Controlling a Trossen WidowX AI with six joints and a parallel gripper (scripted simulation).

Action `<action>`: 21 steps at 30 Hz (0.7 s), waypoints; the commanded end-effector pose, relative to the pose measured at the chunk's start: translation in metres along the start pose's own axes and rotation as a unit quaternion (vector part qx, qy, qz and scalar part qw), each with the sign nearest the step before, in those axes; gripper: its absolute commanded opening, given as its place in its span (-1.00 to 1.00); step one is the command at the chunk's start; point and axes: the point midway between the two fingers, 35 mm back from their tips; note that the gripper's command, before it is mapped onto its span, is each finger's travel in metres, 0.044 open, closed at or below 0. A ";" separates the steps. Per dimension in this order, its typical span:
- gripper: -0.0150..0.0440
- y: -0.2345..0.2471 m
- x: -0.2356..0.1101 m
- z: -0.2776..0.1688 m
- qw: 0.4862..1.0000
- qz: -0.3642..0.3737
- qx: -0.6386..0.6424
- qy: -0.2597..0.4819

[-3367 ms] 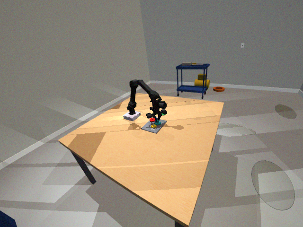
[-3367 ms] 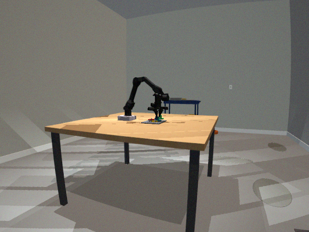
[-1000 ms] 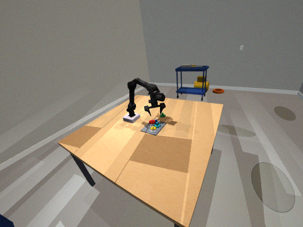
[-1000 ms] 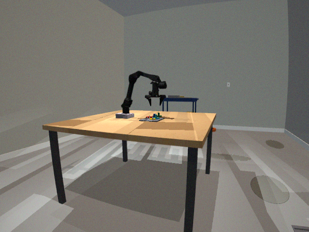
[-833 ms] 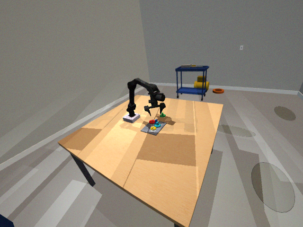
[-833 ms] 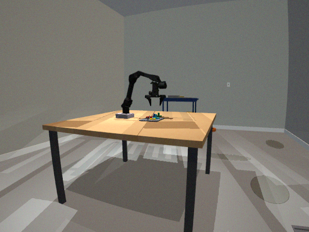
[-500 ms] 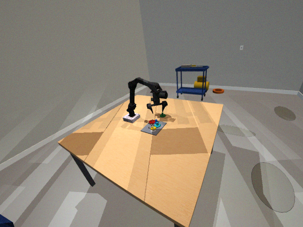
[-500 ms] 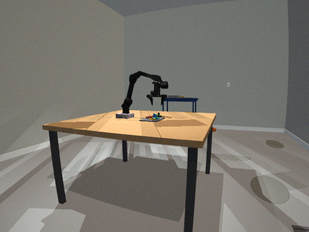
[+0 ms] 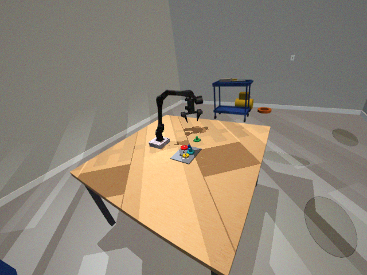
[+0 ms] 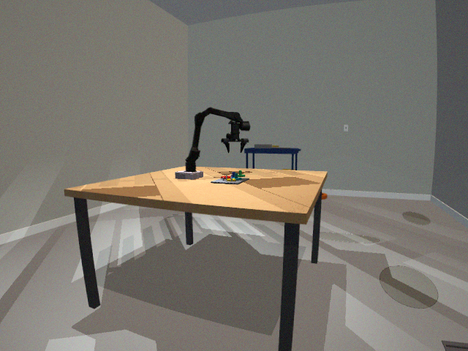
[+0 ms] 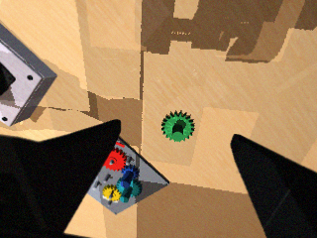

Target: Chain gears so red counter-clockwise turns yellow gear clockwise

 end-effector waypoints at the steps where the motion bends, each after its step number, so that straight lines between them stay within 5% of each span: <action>1: 1.00 0.005 -0.011 0.046 1.000 -0.005 -0.004 0.001; 21: 1.00 0.005 -0.012 0.048 1.000 -0.005 -0.004 0.001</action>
Point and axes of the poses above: the point midway between the two fingers, 35 mm back from their tips, its own x axis out along the fingers, its own y axis across the jaws, z = x × y, and after that the axes turned 4 degrees about -x, right-handed
